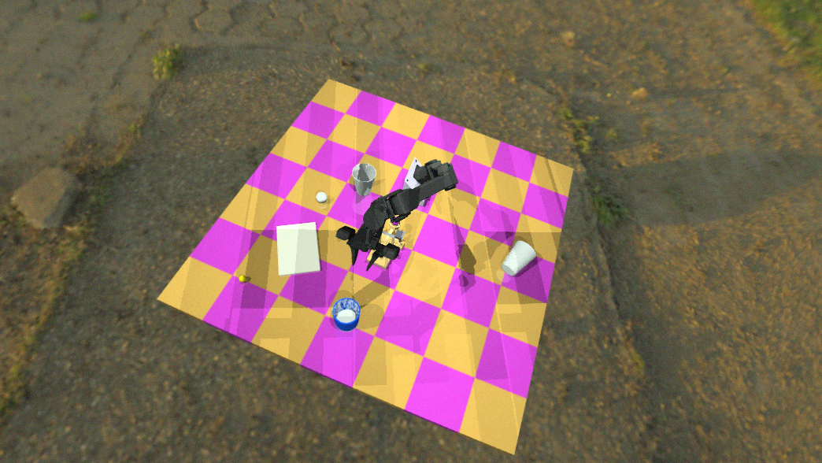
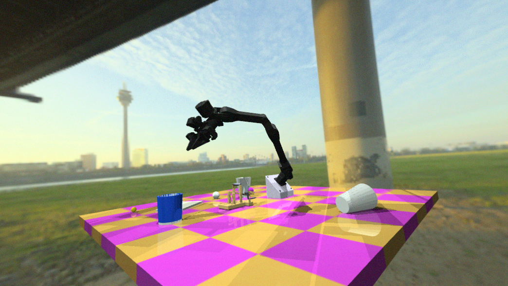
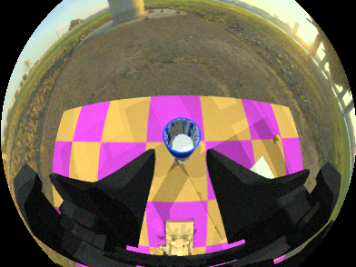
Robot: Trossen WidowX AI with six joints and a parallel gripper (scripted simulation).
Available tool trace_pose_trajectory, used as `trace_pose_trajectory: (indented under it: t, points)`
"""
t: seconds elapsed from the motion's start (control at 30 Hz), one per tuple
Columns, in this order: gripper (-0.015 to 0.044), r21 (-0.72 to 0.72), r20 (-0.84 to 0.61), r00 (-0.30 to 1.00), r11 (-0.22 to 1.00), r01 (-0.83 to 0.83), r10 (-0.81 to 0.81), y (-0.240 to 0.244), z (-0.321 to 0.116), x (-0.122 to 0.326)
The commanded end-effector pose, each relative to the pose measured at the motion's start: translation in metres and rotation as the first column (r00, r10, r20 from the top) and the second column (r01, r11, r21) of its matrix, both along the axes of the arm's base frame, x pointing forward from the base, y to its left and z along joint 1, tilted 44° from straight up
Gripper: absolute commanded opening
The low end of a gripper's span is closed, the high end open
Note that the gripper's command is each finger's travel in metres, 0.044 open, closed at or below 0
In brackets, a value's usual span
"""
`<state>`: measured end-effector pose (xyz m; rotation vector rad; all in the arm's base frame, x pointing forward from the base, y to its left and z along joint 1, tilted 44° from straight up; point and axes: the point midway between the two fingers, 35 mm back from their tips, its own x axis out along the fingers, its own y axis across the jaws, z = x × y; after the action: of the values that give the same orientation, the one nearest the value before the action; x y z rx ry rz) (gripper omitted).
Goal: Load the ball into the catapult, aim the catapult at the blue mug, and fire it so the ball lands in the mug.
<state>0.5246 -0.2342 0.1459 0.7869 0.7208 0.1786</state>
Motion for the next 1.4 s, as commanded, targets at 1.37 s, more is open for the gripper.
trace_pose_trajectory:
  t: [1.37]
  points:
    - [0.0, -0.487, -0.219, 0.891, 0.747, -0.453, 0.398, 0.102, -0.018, -0.07]
